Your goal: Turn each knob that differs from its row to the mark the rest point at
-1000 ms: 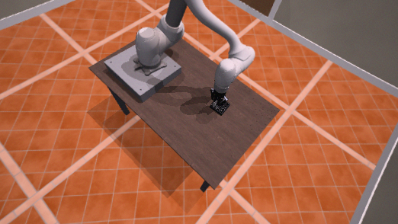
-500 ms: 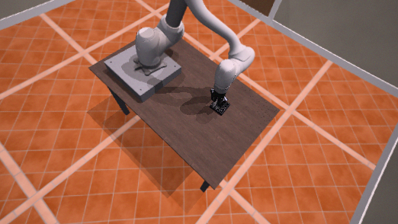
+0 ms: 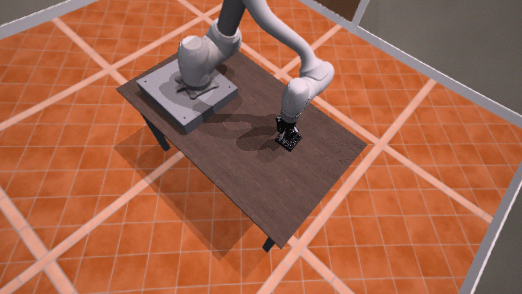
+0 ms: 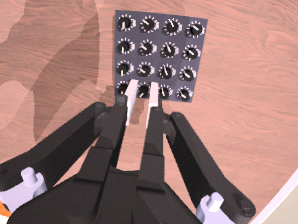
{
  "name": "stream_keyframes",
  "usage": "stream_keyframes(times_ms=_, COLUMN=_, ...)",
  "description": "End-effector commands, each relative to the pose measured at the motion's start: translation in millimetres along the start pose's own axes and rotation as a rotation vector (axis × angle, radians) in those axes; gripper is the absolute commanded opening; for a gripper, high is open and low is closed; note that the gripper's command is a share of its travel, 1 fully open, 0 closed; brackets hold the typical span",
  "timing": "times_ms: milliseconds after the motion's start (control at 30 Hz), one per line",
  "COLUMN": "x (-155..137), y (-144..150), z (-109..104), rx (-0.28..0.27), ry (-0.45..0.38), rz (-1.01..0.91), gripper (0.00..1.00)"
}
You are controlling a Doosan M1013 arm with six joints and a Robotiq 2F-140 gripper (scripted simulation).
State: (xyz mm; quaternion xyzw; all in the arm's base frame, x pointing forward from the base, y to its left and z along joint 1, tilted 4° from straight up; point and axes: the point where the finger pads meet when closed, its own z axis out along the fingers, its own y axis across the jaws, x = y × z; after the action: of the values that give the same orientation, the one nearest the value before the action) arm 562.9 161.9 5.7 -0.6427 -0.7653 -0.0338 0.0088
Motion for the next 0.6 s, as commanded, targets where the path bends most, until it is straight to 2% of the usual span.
stream_keyframes(times_ms=0, x=0.0, y=0.0, z=-0.1, rx=0.000, ry=0.000, rz=0.000, gripper=0.12)
stream_keyframes(times_ms=500, x=0.0, y=0.0, z=-0.1, rx=0.000, ry=0.000, rz=0.000, gripper=0.12)
stream_keyframes(times_ms=533, x=0.0, y=0.0, z=-0.1, rx=0.000, ry=0.000, rz=0.000, gripper=0.05)
stream_keyframes(times_ms=567, x=0.0, y=0.0, z=-0.1, rx=0.000, ry=0.000, rz=0.000, gripper=0.05)
